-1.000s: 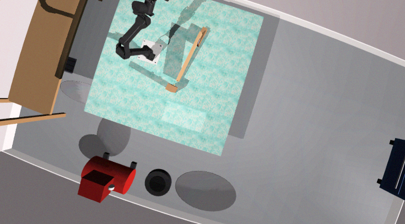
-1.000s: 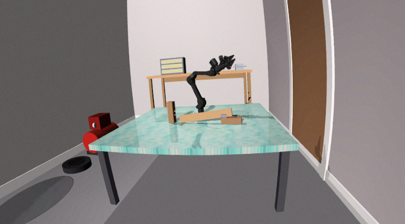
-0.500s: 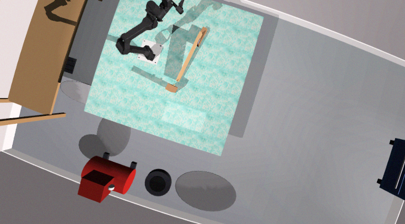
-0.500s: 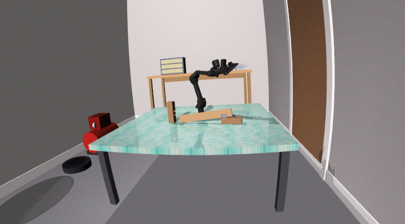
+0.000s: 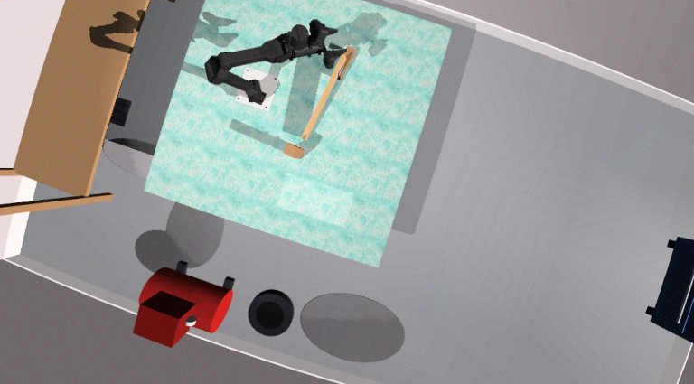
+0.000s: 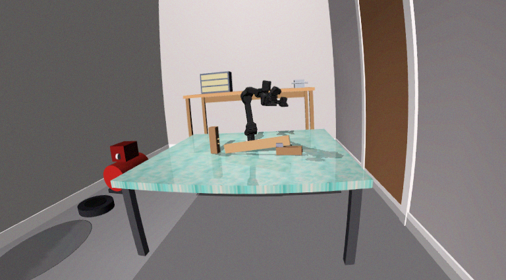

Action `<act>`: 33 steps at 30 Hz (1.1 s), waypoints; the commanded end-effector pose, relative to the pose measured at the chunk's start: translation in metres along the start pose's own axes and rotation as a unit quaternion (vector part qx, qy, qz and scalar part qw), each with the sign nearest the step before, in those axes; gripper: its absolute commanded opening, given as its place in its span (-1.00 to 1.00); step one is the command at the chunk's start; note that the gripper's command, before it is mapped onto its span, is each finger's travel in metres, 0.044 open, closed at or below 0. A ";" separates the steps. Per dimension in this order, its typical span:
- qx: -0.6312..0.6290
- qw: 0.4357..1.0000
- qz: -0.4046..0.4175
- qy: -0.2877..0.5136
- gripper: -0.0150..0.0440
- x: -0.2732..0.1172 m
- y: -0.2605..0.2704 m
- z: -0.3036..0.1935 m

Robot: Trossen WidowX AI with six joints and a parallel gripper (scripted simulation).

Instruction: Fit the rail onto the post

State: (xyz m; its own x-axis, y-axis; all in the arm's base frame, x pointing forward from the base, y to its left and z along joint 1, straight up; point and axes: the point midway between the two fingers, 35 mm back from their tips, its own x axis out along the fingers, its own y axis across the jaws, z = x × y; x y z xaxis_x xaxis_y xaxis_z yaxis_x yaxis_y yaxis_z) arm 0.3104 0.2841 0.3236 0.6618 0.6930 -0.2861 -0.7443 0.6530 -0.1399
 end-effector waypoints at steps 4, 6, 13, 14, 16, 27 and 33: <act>-0.106 0.980 -0.037 0.165 1.00 0.005 -0.061 -0.075; -0.140 0.964 -0.033 0.225 1.00 -0.001 -0.081 -0.102; -0.219 0.882 0.040 0.416 1.00 -0.048 -0.137 -0.191; -0.226 0.868 0.058 0.438 1.00 -0.058 -0.143 -0.202; -0.235 0.841 0.101 0.477 1.00 -0.077 -0.152 -0.223; -0.239 0.771 0.245 0.537 1.00 -0.136 -0.163 -0.265; -0.239 0.771 0.245 0.537 1.00 -0.133 -0.163 -0.272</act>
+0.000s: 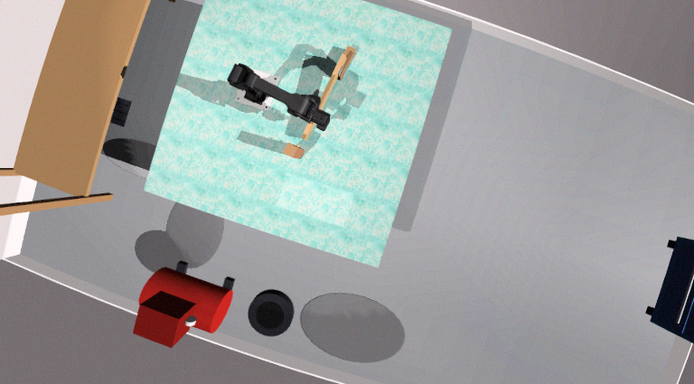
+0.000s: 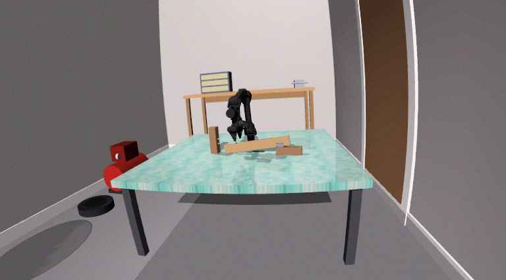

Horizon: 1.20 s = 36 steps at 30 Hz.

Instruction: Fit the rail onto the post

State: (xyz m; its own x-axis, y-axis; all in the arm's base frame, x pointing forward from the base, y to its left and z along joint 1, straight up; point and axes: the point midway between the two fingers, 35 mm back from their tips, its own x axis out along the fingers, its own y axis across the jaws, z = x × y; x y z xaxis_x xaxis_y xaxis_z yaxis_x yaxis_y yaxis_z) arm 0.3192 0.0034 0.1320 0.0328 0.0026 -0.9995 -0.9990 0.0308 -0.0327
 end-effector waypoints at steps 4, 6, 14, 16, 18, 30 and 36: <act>-0.002 1.000 0.004 0.001 1.00 0.012 0.000 -0.001; -0.002 1.000 0.004 0.001 1.00 0.015 -0.001 -0.001; -0.002 1.000 0.004 0.001 1.00 0.028 -0.001 -0.001; -0.002 1.000 0.004 0.001 1.00 0.032 -0.001 -0.001; -0.002 1.000 0.004 0.001 1.00 0.035 -0.001 -0.001; -0.002 1.000 0.004 0.001 1.00 0.054 0.000 -0.001; -0.002 1.000 0.004 0.001 1.00 0.064 0.001 -0.001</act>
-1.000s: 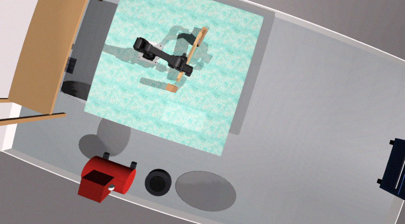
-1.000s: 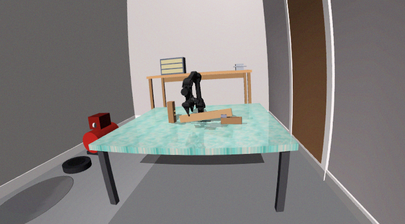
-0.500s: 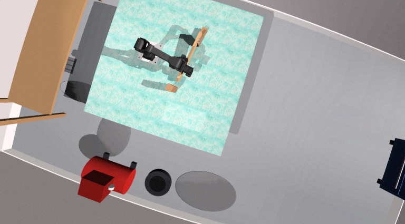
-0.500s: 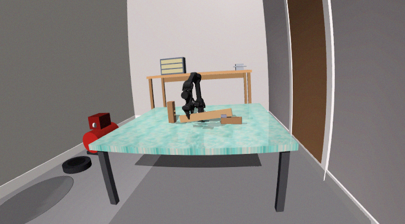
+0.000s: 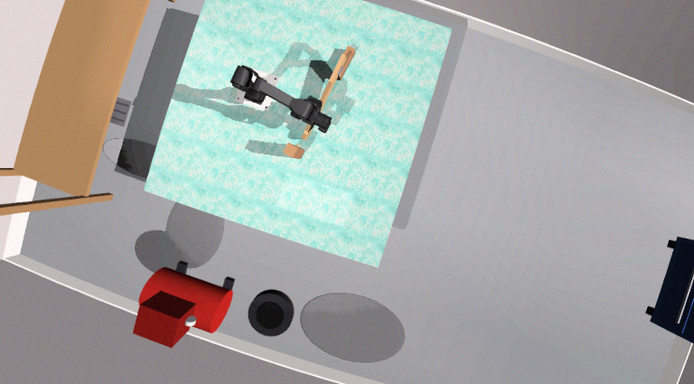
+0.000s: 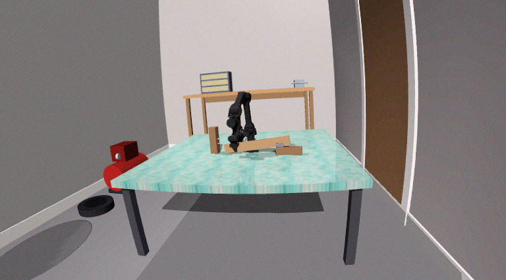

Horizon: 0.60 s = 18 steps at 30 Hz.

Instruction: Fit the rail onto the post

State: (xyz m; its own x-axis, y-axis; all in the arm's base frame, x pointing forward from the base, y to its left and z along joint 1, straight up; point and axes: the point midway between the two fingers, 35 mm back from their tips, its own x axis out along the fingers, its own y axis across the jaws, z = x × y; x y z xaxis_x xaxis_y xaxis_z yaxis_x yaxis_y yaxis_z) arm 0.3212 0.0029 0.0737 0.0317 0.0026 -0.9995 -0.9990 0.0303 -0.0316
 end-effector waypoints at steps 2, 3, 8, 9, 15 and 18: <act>-0.002 1.000 0.003 0.001 1.00 0.008 0.002 -0.001; -0.002 1.000 0.003 0.001 1.00 0.009 0.002 -0.001; -0.002 1.000 0.003 0.001 0.64 0.010 0.002 -0.001; -0.002 1.000 0.003 0.001 0.56 0.010 0.002 -0.001; -0.002 1.000 0.003 0.001 0.02 0.010 0.002 -0.001; -0.002 1.000 0.003 0.001 -0.25 0.010 0.002 -0.001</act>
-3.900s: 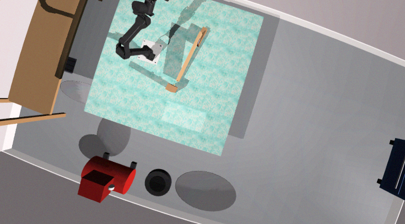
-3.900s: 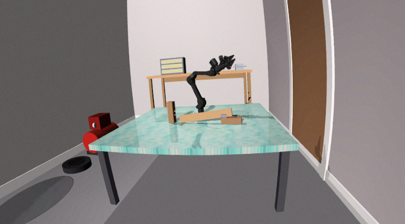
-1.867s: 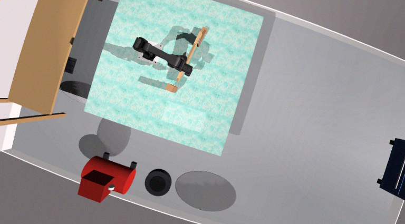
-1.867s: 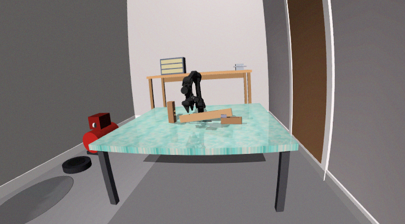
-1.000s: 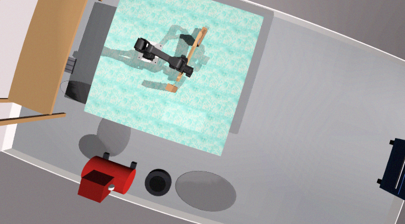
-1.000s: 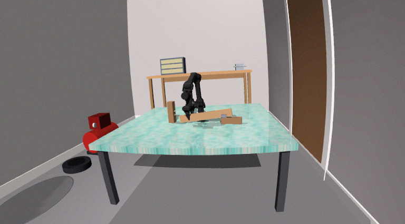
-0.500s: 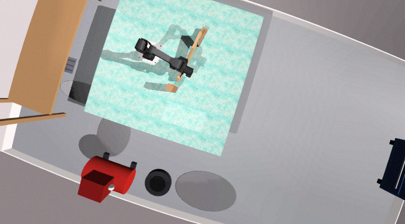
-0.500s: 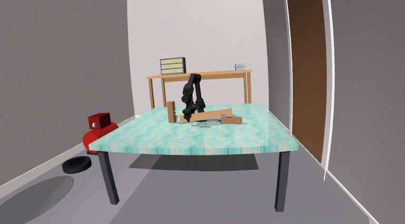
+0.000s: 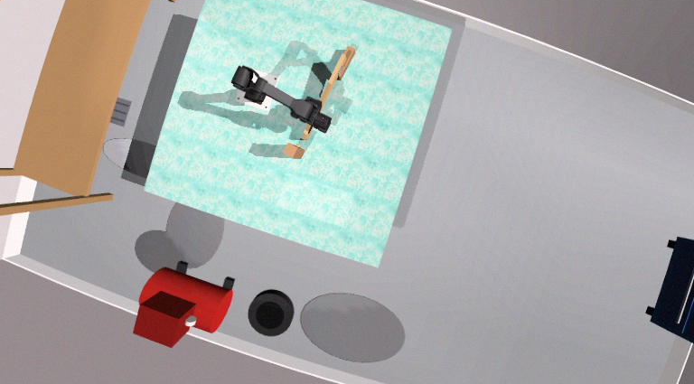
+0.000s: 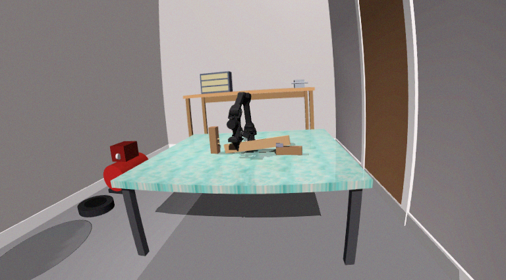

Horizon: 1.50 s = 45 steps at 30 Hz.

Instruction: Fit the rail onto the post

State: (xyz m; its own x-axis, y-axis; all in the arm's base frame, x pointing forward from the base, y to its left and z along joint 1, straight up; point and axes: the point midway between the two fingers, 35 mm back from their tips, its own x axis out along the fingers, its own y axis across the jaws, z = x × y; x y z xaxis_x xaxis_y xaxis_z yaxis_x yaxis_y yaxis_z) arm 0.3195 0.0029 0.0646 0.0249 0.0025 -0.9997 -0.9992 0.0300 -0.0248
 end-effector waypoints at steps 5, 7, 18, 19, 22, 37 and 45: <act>-0.001 1.000 0.000 0.001 -0.36 0.001 0.000 0.000; -0.001 1.000 0.000 0.001 -0.40 0.001 0.000 0.000; -0.001 1.000 0.000 0.001 -0.49 0.001 0.000 0.000; -0.001 1.000 0.000 0.001 -0.49 0.001 0.000 0.000; -0.001 1.000 0.000 0.001 -0.49 -0.001 0.000 0.000; -0.001 1.000 0.000 0.001 -0.49 -0.009 -0.001 0.000; -0.001 1.000 0.000 0.001 -0.49 -0.013 -0.001 0.000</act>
State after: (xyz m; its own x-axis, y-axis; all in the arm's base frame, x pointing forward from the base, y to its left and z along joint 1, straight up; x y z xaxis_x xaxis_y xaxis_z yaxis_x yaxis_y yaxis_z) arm 0.3191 0.0017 0.0732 0.0171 -0.0081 -0.9998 -0.9995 0.0272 -0.0173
